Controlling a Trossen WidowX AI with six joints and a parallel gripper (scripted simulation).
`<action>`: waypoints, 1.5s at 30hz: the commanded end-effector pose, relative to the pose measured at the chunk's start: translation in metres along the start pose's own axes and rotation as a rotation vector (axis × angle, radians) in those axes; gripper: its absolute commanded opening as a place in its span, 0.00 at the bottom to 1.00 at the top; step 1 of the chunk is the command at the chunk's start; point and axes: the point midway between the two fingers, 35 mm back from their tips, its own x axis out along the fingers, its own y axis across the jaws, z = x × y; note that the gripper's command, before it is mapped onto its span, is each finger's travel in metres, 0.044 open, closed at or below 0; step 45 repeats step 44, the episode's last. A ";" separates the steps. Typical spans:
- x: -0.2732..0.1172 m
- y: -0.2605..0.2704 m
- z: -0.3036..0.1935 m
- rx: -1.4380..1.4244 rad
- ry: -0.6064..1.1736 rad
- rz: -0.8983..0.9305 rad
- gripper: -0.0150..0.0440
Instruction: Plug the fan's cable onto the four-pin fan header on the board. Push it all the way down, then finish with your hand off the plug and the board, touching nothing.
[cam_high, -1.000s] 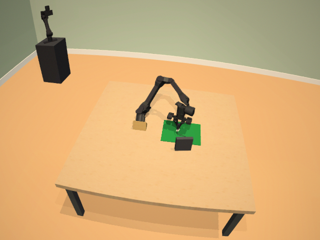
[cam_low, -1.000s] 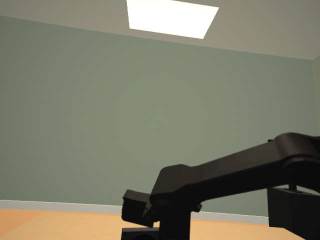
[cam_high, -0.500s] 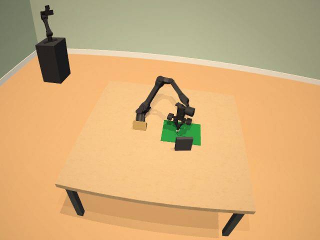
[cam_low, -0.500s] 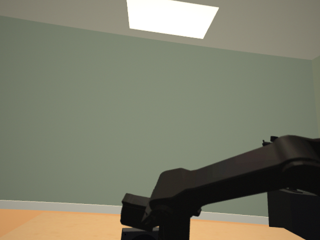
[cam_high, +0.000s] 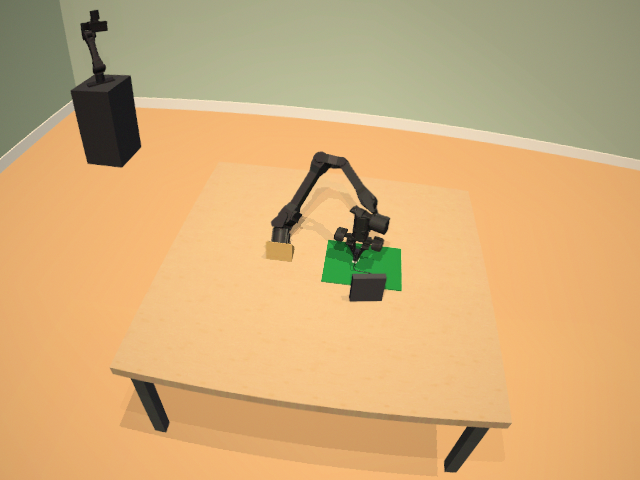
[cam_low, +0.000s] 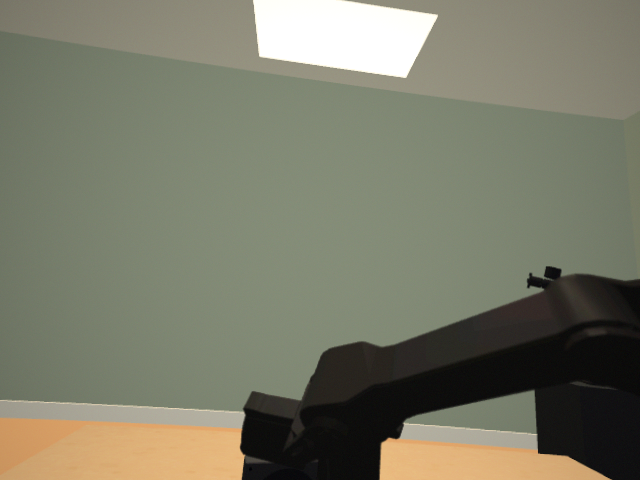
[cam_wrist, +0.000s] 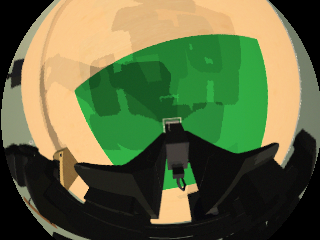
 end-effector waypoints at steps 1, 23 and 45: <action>0.005 0.001 0.000 0.000 -0.002 0.004 0.25; -0.017 -0.001 0.000 0.000 0.001 0.001 0.69; -0.053 -0.020 0.119 -0.001 -0.005 0.004 0.69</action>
